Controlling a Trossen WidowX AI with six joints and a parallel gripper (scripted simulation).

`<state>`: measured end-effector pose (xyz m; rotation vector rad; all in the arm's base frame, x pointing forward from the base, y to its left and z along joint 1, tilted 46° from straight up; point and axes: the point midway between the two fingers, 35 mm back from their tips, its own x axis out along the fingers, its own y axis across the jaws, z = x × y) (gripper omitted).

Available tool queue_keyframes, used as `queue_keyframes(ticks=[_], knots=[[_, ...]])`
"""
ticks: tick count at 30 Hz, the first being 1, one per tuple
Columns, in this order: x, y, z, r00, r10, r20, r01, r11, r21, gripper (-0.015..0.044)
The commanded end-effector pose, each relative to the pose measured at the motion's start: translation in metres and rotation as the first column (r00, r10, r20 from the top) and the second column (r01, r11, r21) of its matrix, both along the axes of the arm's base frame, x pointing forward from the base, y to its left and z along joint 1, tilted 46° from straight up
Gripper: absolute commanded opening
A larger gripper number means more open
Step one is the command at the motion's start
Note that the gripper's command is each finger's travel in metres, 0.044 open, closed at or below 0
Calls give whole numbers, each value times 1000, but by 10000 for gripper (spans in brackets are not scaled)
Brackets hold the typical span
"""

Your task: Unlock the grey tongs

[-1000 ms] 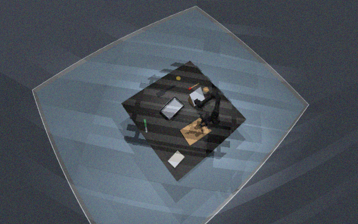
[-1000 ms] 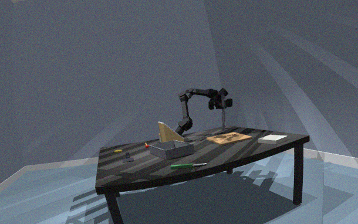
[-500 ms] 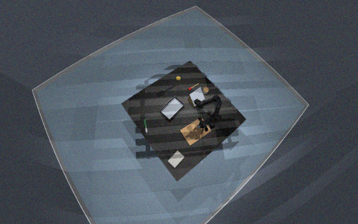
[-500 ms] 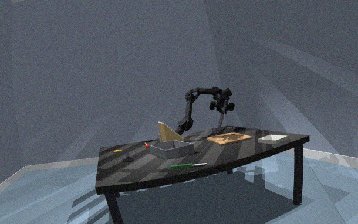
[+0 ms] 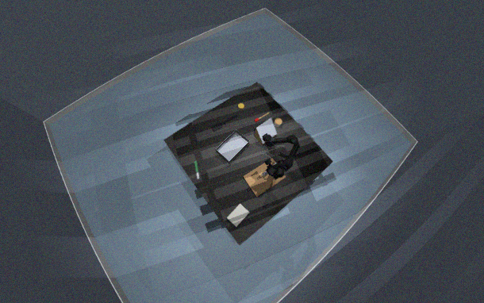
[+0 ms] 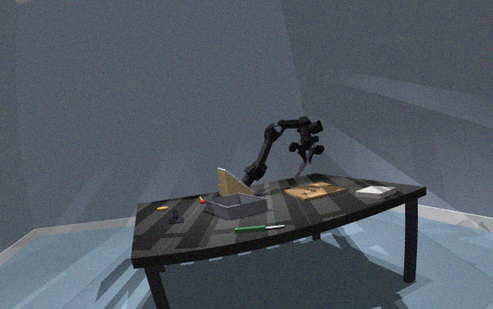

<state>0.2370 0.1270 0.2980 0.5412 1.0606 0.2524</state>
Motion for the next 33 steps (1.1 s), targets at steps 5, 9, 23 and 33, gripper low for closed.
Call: queue_keyframes(ticks=[5,9,23,33], knots=[[3,3,-3,986,88,-142,-80,995,64,-150],[4,5,-2,970,131,-206,-108,987,118,-150],[12,6,10,910,243,-335,-130,937,325,-150],[13,8,7,910,247,-335,-135,936,324,-150]])
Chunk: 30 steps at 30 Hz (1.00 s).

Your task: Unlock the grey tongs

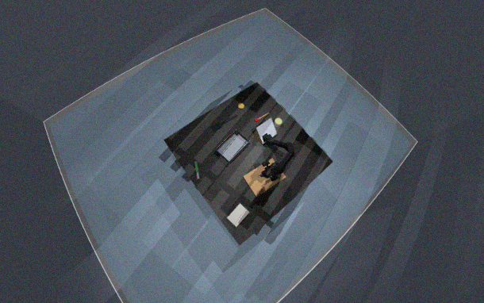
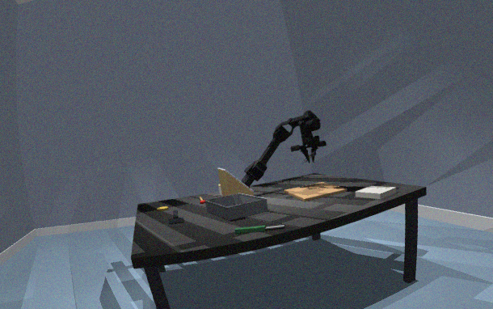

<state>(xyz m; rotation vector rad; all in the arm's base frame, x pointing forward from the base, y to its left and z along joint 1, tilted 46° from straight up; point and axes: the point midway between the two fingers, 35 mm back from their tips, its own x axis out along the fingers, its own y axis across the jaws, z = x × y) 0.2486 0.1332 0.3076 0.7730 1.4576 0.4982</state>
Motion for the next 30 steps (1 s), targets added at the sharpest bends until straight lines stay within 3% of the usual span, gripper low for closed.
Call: queue_keyframes(ticks=[1,30], knots=[[2,3,-3,1000,6,-3,-6,1000,3,-150],[8,35,-34,998,56,6,-56,998,-4,-150]])
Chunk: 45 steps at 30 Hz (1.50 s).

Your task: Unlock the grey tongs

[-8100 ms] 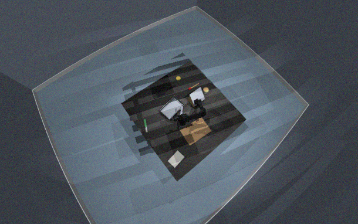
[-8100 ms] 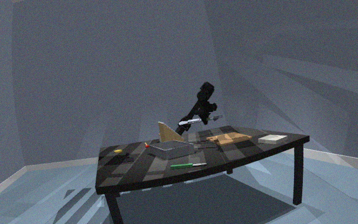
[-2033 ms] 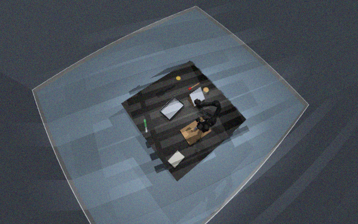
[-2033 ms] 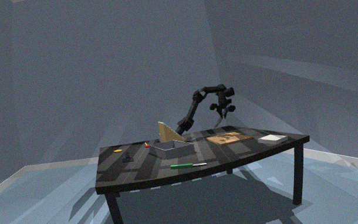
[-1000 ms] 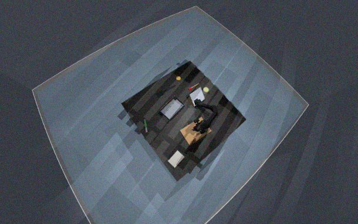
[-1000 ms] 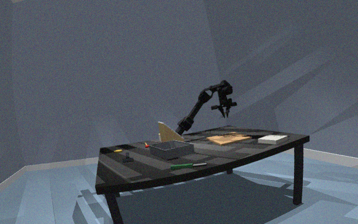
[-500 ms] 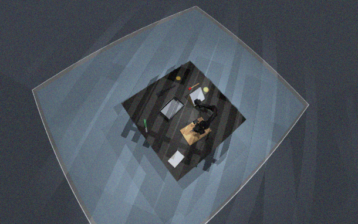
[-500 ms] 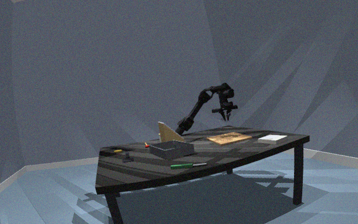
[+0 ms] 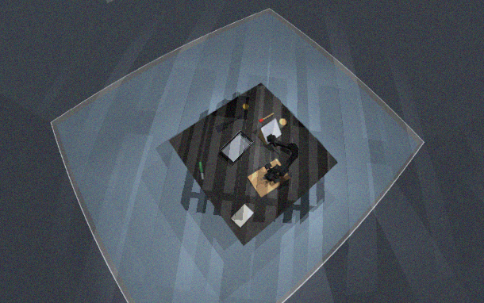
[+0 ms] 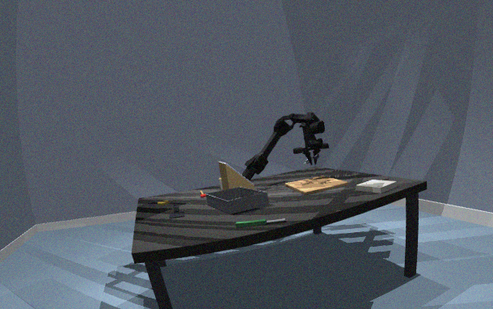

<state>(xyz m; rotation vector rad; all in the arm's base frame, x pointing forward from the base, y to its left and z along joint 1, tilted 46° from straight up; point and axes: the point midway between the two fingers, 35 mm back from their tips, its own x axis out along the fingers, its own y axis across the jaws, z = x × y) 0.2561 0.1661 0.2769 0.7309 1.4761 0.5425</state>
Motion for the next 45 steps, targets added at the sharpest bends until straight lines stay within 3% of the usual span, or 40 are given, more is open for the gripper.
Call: queue_keyframes(ticks=[1,44,45], knots=[[1,3,-4,1000,1,0,-1,1000,-3,-150],[-5,49,-45,998,64,11,-64,998,-2,-150],[-5,49,-46,998,69,7,-69,998,-1,-124]])
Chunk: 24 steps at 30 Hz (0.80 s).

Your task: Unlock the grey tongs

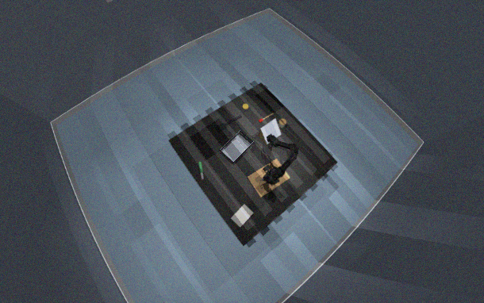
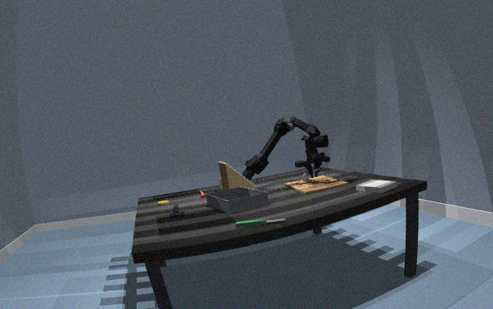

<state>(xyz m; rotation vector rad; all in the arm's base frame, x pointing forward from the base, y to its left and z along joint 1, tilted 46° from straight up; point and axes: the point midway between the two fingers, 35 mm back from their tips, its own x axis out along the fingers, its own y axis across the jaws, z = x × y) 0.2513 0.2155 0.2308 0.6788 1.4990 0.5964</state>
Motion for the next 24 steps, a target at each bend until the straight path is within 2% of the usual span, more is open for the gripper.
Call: queue_keyframes(ticks=[1,21,24], knots=[[0,0,0,1000,0,0,0,1000,0,-97],[0,0,0,1000,0,0,0,1000,0,427],[1,-2,-1,1000,0,1,0,1000,-2,440]])
